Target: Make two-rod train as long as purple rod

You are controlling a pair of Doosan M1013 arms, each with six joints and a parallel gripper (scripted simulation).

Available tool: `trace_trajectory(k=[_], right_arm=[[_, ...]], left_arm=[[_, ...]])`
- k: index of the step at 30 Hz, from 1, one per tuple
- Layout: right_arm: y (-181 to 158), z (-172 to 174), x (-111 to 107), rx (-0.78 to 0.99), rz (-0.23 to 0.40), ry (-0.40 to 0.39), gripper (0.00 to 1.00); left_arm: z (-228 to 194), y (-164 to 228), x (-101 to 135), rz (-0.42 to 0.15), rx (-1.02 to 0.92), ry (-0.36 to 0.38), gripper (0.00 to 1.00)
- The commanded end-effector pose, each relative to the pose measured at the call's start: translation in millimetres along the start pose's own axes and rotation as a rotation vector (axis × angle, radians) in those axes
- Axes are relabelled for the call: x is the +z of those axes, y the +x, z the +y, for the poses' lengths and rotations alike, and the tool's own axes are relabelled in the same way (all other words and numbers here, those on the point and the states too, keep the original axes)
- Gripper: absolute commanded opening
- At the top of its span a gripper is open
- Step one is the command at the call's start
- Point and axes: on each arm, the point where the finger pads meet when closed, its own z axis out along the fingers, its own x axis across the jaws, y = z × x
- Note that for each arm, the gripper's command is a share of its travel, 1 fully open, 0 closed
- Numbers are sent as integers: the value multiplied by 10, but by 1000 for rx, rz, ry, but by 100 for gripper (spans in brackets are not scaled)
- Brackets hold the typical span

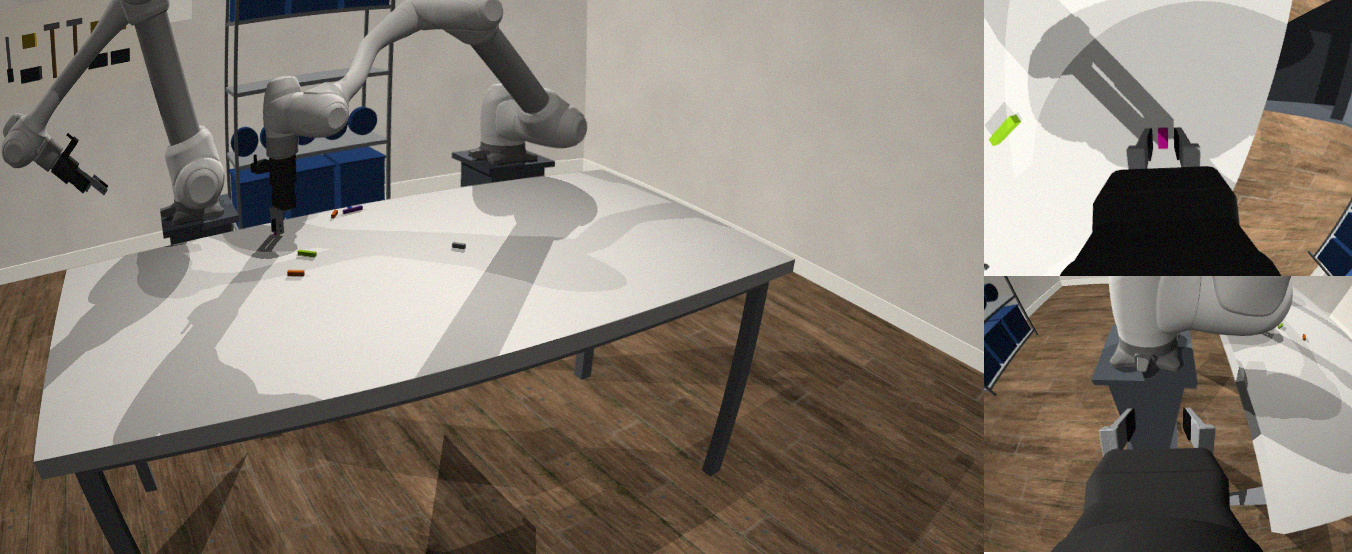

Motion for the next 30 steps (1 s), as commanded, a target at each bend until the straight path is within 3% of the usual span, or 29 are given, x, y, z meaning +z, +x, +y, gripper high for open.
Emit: trace_trajectory(k=[1, 21, 30], right_arm=[[-35, -38, -1, -4, -7, 7, 100], [-35, -38, -1, -4, -7, 7, 100], [-35, -38, -1, -4, -7, 7, 100]], left_arm=[[3, 26, 14, 3, 5, -3, 54], [-12, 23, -826, 3, 5, 2, 54], [-11, 23, -933, 3, 5, 2, 54]])
